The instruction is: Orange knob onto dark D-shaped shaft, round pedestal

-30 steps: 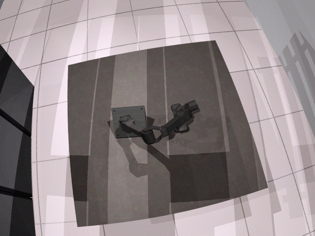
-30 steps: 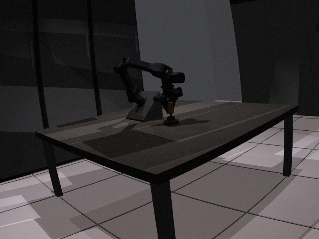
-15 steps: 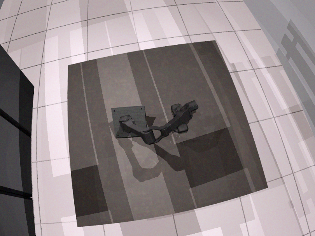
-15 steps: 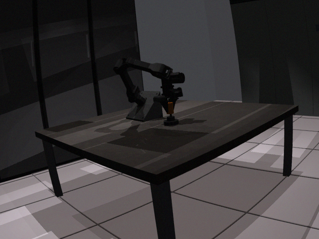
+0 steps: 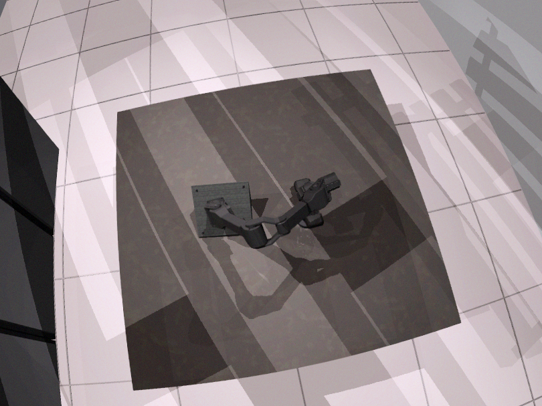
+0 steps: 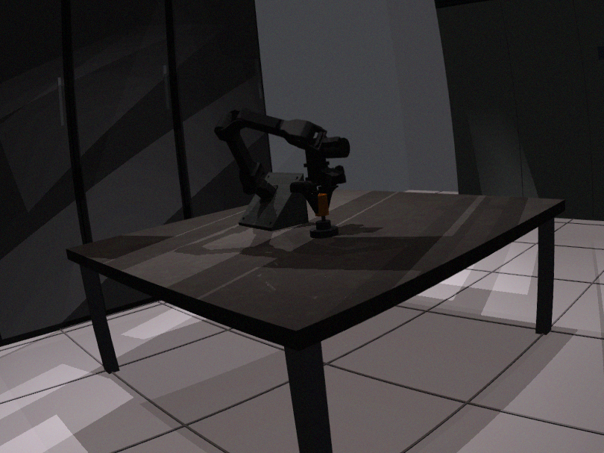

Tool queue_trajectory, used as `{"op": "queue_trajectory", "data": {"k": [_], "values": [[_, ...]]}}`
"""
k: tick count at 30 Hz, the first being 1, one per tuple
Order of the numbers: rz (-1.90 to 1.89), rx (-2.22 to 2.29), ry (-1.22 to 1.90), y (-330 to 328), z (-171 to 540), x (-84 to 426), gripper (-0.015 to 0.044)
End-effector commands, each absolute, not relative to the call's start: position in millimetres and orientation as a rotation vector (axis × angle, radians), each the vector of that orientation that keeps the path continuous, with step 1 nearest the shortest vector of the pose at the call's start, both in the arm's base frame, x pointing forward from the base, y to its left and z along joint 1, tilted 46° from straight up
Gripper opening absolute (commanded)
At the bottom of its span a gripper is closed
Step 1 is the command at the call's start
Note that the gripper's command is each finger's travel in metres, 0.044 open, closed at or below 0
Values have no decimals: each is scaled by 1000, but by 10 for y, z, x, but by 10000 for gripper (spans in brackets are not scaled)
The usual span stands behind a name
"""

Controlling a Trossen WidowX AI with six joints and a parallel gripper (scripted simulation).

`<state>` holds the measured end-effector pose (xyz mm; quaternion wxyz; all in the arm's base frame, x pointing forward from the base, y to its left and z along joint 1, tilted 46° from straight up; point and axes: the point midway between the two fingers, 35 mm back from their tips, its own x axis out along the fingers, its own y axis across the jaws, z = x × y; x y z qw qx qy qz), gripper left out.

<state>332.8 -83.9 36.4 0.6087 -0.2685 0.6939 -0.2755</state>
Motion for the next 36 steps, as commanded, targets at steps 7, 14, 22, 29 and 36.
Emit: {"op": "queue_trajectory", "data": {"k": [7, 14, 22, 29, 36], "values": [[-579, -680, 1633, -815, 396, 3333, 0], [-473, -777, 1682, -842, 367, 3363, 0], [-473, -777, 1682, -828, 380, 3348, 0], [-473, -777, 1682, -837, 381, 3329, 0], [-473, -777, 1682, -851, 359, 3342, 0]]}}
